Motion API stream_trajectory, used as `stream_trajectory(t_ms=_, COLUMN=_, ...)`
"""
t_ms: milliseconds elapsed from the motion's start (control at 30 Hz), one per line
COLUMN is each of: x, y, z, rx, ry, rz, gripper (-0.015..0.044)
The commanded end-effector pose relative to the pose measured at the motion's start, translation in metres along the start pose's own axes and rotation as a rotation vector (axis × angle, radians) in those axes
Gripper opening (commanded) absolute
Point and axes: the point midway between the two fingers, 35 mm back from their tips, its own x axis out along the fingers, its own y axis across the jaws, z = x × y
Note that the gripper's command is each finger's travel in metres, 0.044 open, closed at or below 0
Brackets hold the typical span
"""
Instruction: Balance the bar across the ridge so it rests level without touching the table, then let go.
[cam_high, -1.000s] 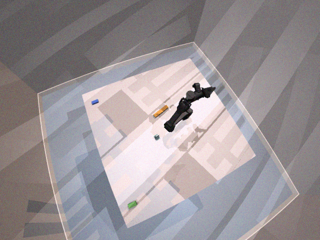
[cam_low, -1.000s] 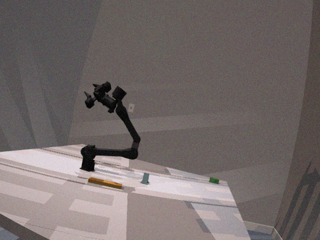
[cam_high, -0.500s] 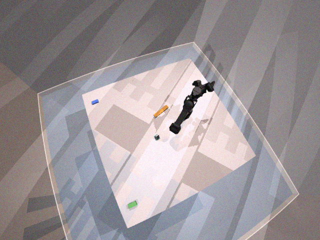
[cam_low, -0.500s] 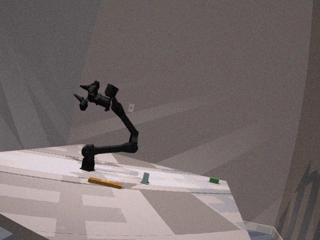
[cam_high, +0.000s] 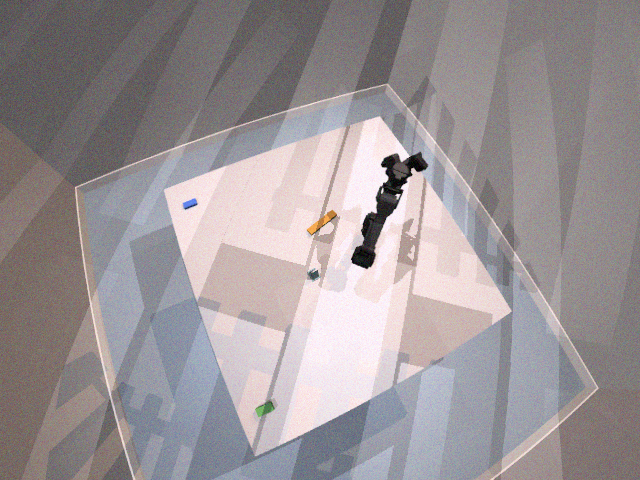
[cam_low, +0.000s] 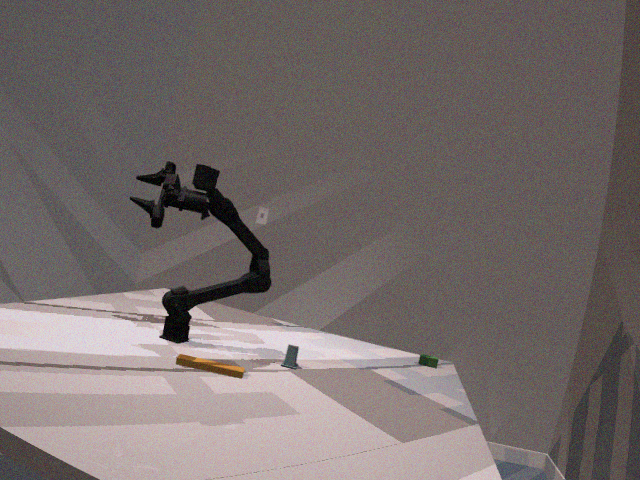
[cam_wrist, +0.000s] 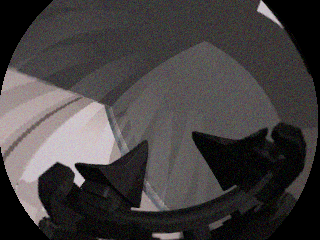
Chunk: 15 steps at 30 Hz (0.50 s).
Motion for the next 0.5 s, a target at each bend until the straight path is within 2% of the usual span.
stream_trajectory(t_ms=0, x=0.01, y=0.015, z=0.008, rx=-0.014, ry=-0.035, rz=0.081, gripper=0.0315)
stream_trajectory(t_ms=467, x=0.028, y=0.071, z=0.039, rx=-0.078, ry=-0.165, rz=0.351, gripper=0.0315)
